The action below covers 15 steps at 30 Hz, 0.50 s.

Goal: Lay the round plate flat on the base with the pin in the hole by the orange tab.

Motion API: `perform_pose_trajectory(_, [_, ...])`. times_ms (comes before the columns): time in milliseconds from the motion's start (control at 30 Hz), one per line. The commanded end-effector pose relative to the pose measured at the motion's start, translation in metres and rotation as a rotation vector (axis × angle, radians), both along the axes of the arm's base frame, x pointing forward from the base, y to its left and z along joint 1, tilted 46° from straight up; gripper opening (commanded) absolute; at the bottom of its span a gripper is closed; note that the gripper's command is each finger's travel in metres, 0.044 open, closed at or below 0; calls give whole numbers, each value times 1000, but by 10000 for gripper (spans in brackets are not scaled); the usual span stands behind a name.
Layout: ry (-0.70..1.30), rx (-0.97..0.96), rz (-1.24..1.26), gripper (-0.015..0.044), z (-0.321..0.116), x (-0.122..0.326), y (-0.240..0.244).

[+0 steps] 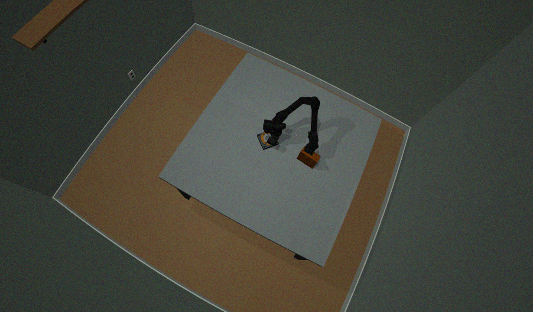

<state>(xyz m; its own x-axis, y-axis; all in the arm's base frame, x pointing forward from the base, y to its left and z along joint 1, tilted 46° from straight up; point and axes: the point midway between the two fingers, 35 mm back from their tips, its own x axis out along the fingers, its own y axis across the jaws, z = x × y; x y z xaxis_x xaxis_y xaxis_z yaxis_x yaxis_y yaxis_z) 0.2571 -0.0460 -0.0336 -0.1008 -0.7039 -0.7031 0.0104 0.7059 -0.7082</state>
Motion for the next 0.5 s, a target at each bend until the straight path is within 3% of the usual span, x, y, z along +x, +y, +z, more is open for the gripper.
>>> perform_pose_trajectory(0, [-7,-4,-1,0,6,4,-5])
perform_pose_trajectory(467, [-8,-5,-1,0,15,17,-15])
